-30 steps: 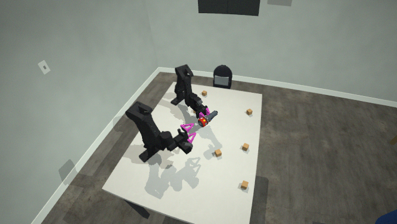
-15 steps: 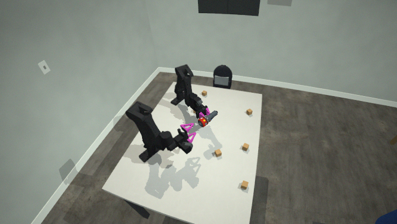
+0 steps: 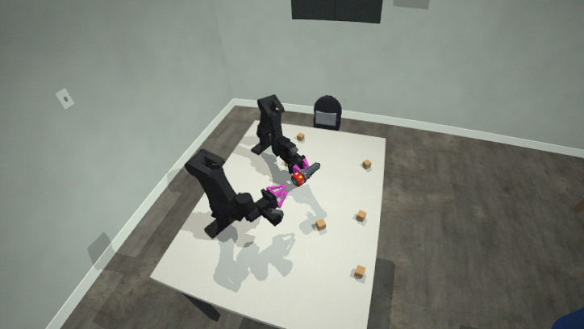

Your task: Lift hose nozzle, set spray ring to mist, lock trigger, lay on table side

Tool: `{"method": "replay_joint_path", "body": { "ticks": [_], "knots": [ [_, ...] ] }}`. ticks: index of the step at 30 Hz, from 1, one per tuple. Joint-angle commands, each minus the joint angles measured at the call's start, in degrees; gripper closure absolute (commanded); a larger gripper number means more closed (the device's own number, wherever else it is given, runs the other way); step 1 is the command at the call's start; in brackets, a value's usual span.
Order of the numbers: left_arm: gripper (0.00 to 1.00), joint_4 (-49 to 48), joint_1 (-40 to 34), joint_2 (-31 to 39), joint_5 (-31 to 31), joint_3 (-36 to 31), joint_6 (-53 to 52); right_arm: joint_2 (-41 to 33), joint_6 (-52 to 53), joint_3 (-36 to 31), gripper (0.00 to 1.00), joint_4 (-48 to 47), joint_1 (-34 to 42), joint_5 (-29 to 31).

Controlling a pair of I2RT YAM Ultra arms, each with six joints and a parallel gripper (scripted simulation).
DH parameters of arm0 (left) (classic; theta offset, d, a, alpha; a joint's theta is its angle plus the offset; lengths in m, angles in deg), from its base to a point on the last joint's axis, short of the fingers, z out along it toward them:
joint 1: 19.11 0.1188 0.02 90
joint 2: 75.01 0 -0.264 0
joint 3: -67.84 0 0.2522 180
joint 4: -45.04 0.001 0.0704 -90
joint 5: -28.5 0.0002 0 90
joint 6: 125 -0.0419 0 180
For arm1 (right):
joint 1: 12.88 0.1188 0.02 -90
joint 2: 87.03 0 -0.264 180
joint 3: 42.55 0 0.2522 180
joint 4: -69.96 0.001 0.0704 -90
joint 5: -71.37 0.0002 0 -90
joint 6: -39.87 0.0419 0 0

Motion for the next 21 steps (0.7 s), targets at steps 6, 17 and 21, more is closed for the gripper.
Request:
{"method": "replay_joint_path", "body": {
  "ticks": [6,17,21],
  "knots": [
    [0.65,-6.3,-0.3,2.0,0.0,2.4,0.6,-0.9,-0.7,0.9,0.62,-3.0,0.0,0.3],
    [0.65,-6.3,-0.3,2.0,0.0,2.4,0.6,-1.7,0.2,3.8,0.62,3.1,1.0,1.6],
    [0.65,-6.3,-0.3,2.0,0.0,2.4,0.6,-1.9,0.3,5.7,0.62,6.9,1.4,2.4]
  ]
}}
